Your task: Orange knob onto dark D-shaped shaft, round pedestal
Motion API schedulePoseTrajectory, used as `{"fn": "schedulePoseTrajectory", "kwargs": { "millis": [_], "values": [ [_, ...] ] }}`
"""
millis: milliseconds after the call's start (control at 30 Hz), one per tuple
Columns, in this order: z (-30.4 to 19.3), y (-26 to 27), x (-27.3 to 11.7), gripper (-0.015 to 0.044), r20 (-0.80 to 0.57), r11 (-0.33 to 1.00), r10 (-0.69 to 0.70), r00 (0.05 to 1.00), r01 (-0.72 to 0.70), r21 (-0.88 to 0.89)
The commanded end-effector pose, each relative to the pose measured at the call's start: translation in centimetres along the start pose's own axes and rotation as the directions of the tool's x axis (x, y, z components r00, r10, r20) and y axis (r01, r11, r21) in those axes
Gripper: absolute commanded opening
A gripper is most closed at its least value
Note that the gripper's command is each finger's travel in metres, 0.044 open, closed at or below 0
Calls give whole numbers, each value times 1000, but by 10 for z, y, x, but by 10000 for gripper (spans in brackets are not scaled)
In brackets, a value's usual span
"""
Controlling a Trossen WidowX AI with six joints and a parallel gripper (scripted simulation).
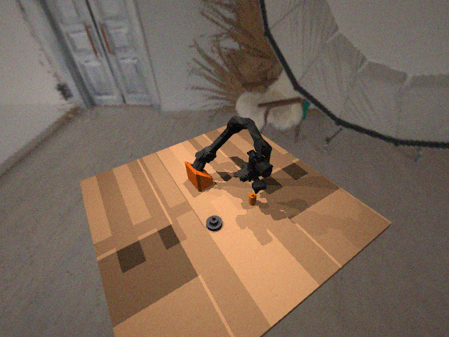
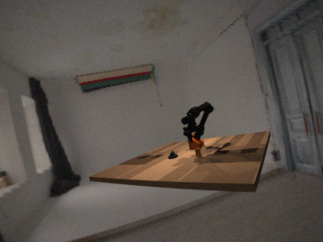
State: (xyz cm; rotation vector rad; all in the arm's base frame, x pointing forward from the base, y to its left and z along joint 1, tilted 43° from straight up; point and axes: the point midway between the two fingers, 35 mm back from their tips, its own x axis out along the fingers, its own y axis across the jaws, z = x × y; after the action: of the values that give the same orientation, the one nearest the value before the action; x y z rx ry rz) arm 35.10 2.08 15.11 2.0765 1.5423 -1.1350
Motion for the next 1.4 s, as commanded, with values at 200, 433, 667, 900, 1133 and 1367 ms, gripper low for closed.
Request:
{"fn": "schedulePoseTrajectory", "kwargs": {
  "millis": [200, 433, 667, 900, 1133, 1367],
  "values": [
    [-1, 0, -2, 440, -17, 900, 9, 1000, -15, -435],
    [0, 0, -1, 440, -17, 421, 9, 1000, -19, -907],
    [0, 0, 0, 440, -17, -82, 9, 1000, -16, -997],
    [0, 0, 0, 440, -17, -294, 9, 1000, -14, -956],
    [0, 0, 0, 440, -17, -294, 9, 1000, -14, -956],
    [0, 0, 0, 440, -17, -294, 9, 1000, -14, -956]
  ]
}}
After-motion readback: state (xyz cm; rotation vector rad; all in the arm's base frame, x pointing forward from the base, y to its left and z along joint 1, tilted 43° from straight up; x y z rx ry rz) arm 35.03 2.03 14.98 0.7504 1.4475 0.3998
